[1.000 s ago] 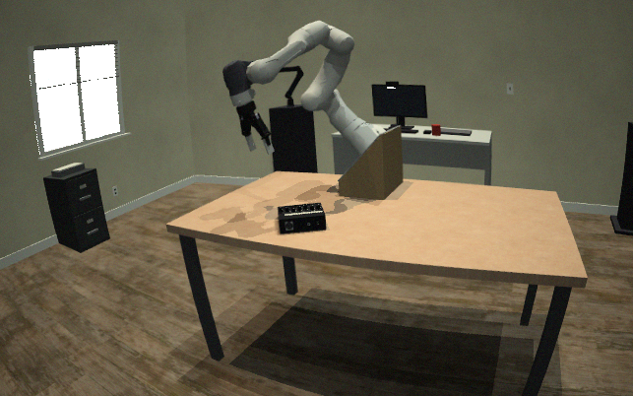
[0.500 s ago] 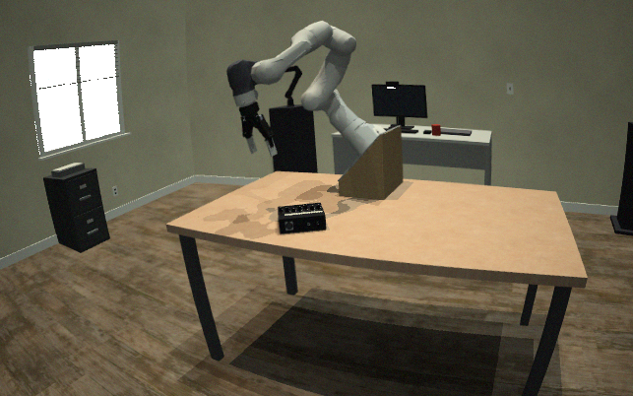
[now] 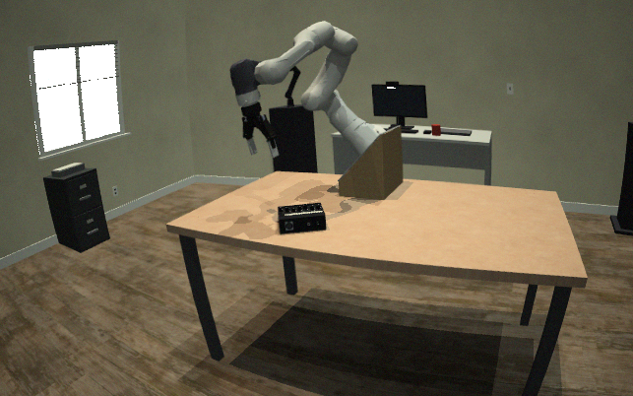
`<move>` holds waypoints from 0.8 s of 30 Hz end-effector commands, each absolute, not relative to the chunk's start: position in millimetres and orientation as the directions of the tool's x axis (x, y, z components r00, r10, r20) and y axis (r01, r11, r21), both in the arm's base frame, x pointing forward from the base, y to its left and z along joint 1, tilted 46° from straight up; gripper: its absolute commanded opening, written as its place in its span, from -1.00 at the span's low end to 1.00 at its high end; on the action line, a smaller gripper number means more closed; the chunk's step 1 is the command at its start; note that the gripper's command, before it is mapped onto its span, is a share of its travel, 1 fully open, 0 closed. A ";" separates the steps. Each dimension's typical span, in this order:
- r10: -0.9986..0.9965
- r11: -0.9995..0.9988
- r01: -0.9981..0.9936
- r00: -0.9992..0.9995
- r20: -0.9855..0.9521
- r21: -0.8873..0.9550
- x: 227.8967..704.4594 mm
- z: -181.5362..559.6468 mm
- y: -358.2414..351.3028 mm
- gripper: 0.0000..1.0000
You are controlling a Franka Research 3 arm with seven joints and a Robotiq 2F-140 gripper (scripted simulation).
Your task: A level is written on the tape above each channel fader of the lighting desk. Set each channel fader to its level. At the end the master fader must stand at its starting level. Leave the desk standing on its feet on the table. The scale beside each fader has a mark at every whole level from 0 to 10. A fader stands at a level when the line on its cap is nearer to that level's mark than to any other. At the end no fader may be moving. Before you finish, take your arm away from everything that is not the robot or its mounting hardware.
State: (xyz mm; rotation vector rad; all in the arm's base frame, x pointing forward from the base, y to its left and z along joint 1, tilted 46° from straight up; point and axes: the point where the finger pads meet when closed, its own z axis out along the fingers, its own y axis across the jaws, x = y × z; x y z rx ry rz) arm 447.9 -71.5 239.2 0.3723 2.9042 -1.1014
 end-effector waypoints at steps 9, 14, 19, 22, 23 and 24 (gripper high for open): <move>0.147 0.728 0.164 -0.986 -0.083 -0.666 461.8 217.6 -54.0 1.00; 0.147 0.728 0.164 -0.986 -0.083 -0.666 461.8 217.6 -54.0 1.00; 0.082 0.727 0.107 -0.994 -0.069 -0.678 472.8 193.9 -36.8 1.00; 0.082 0.727 0.107 -0.994 -0.069 -0.678 472.8 193.9 -36.8 1.00; 0.082 0.727 0.107 -0.994 -0.069 -0.678 472.8 193.9 -36.8 1.00; 0.082 0.727 0.107 -0.994 -0.069 -0.678 472.8 193.9 -36.8 1.00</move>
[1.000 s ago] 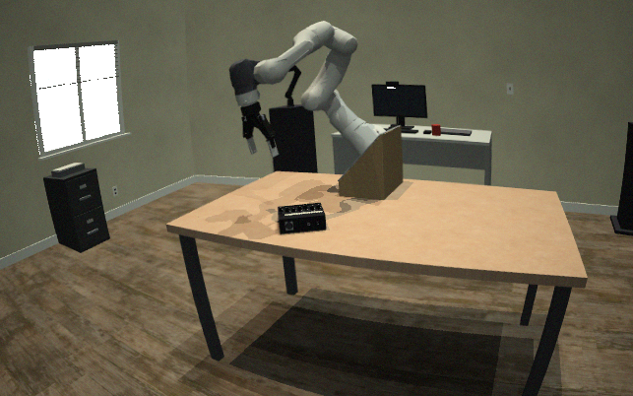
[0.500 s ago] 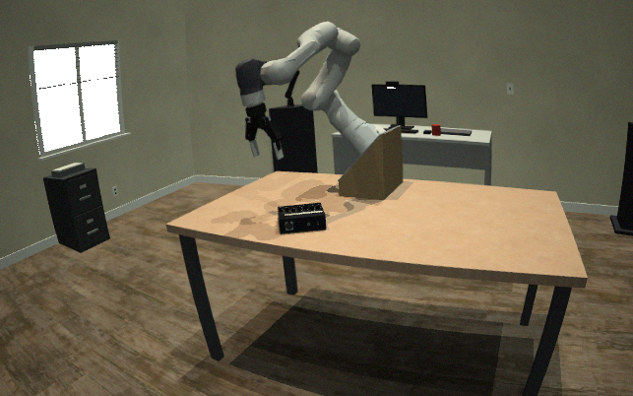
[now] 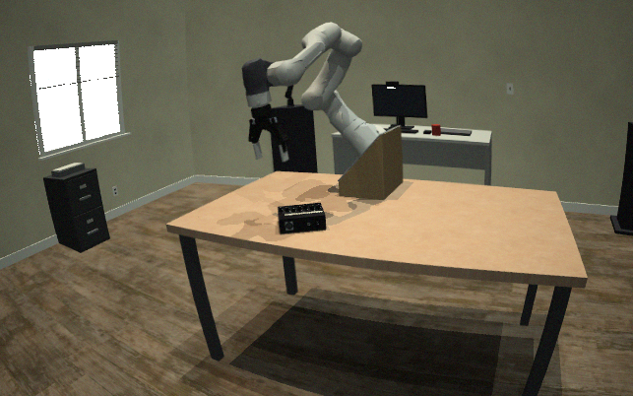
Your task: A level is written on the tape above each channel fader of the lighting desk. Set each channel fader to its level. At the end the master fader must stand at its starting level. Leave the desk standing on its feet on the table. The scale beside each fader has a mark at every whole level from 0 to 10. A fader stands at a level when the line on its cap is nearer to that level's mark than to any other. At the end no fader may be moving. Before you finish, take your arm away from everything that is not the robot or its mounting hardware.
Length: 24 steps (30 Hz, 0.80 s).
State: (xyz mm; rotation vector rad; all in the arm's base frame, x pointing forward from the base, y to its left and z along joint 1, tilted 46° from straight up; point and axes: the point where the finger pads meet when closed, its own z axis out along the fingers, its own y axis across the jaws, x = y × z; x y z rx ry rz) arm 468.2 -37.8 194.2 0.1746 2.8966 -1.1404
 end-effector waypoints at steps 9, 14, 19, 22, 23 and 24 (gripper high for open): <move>0.024 0.724 0.056 -0.998 -0.055 -0.688 481.0 171.5 -21.8 1.00; 0.024 0.724 0.056 -0.998 -0.055 -0.688 481.0 171.5 -21.8 1.00; -0.026 0.719 0.011 -0.999 -0.042 -0.695 486.8 150.9 -8.9 1.00; -0.026 0.719 0.011 -0.999 -0.042 -0.695 486.8 150.9 -8.9 1.00; -0.026 0.719 0.011 -0.999 -0.042 -0.695 486.8 150.9 -8.9 1.00; -0.026 0.719 0.011 -0.999 -0.042 -0.695 486.8 150.9 -8.9 1.00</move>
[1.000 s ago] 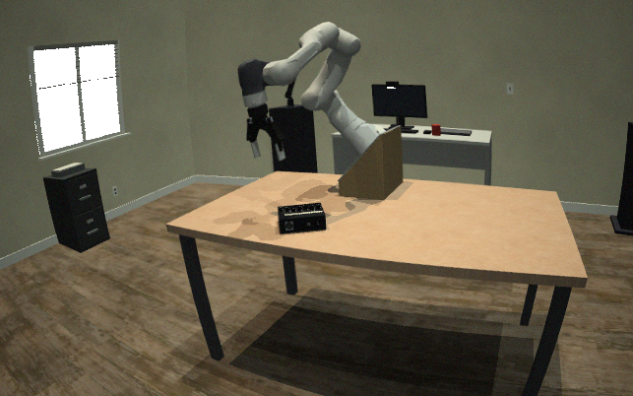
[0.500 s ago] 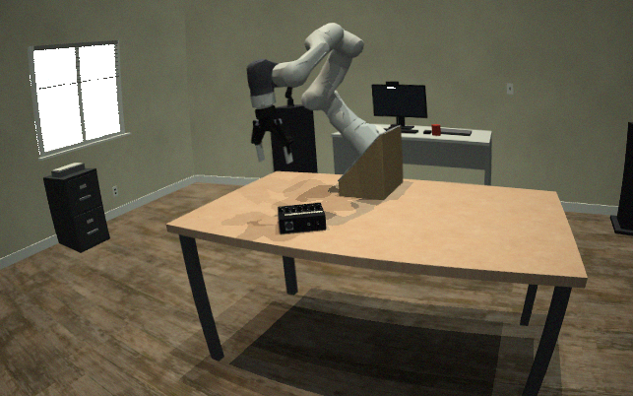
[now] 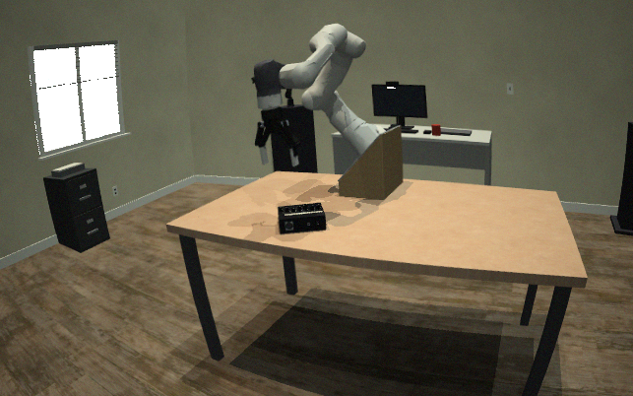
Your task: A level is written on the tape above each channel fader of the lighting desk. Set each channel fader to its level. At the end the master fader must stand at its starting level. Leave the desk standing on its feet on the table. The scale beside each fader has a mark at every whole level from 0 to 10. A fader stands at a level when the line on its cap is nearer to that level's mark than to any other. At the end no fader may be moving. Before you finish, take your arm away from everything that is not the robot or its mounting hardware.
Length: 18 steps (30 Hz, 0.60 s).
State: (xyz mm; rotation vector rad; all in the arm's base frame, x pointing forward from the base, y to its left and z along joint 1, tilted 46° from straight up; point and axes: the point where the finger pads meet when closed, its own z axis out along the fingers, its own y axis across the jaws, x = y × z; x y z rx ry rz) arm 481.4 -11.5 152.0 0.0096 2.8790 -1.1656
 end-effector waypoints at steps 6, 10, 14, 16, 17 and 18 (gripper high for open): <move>-0.026 0.719 0.011 -0.999 -0.042 -0.695 486.8 150.9 -8.9 1.00; -0.068 0.712 -0.028 -0.997 -0.030 -0.701 490.9 132.4 1.8 1.00; -0.068 0.712 -0.028 -0.997 -0.030 -0.701 490.9 132.4 1.8 1.00; -0.068 0.712 -0.028 -0.997 -0.030 -0.701 490.9 132.4 1.8 1.00; -0.068 0.712 -0.028 -0.997 -0.030 -0.701 490.9 132.4 1.8 1.00; -0.068 0.712 -0.028 -0.997 -0.030 -0.701 490.9 132.4 1.8 1.00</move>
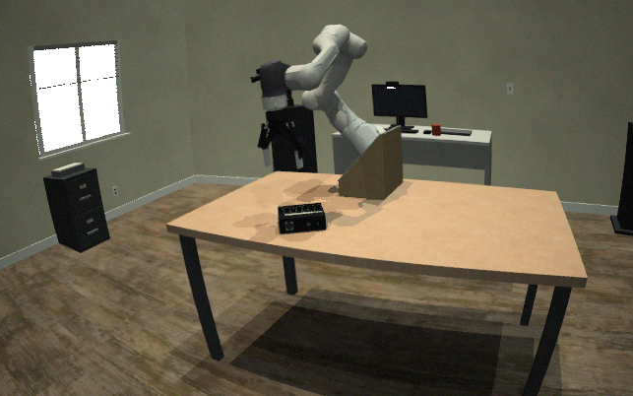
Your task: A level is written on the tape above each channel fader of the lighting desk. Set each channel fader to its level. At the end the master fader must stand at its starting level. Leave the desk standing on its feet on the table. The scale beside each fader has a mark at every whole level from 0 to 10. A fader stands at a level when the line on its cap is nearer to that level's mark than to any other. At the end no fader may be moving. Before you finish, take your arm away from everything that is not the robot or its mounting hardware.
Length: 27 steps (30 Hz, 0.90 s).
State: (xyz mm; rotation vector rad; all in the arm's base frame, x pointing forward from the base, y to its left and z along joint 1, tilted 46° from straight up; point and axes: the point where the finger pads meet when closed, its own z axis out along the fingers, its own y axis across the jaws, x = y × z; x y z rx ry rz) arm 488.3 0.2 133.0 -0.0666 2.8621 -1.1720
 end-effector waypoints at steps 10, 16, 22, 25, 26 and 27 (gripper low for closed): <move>-0.103 0.706 -0.060 -0.994 -0.019 -0.706 493.6 116.4 10.4 1.00; -0.132 0.700 -0.086 -0.991 -0.011 -0.709 495.3 103.0 17.2 1.00; -0.132 0.700 -0.086 -0.991 -0.011 -0.709 495.3 103.0 17.2 1.00; -0.154 0.694 -0.106 -0.988 -0.004 -0.712 496.3 92.2 22.3 1.00; -0.154 0.694 -0.106 -0.988 -0.004 -0.712 496.3 92.2 22.3 1.00; -0.154 0.694 -0.106 -0.988 -0.004 -0.712 496.3 92.2 22.3 1.00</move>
